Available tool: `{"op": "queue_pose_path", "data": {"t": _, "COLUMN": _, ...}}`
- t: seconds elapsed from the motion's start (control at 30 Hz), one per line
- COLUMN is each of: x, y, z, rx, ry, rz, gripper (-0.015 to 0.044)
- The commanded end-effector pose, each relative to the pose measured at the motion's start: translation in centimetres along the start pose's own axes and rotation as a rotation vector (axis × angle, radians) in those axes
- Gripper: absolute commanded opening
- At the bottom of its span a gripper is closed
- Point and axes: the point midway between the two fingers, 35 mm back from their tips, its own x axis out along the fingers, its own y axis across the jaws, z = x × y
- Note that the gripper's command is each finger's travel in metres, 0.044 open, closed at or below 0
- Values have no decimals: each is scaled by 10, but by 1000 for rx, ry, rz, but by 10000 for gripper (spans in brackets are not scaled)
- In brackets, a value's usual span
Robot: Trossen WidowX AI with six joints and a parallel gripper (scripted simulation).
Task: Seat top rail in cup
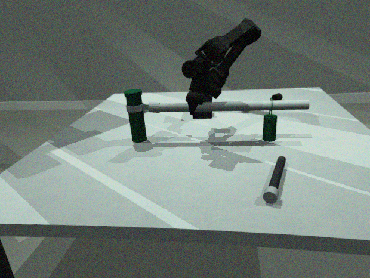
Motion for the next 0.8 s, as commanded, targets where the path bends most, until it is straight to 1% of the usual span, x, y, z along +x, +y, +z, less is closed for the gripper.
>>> {"op": "queue_pose_path", "data": {"t": 0.0, "x": -4, "y": -1, "z": -6, "rx": 2, "ry": 14, "rz": -7, "gripper": 0}}
{"op": "queue_pose_path", "data": {"t": 0.77, "x": 0, "y": 0, "z": -4, "rx": -1, "ry": 0, "rz": 2, "gripper": 0}}
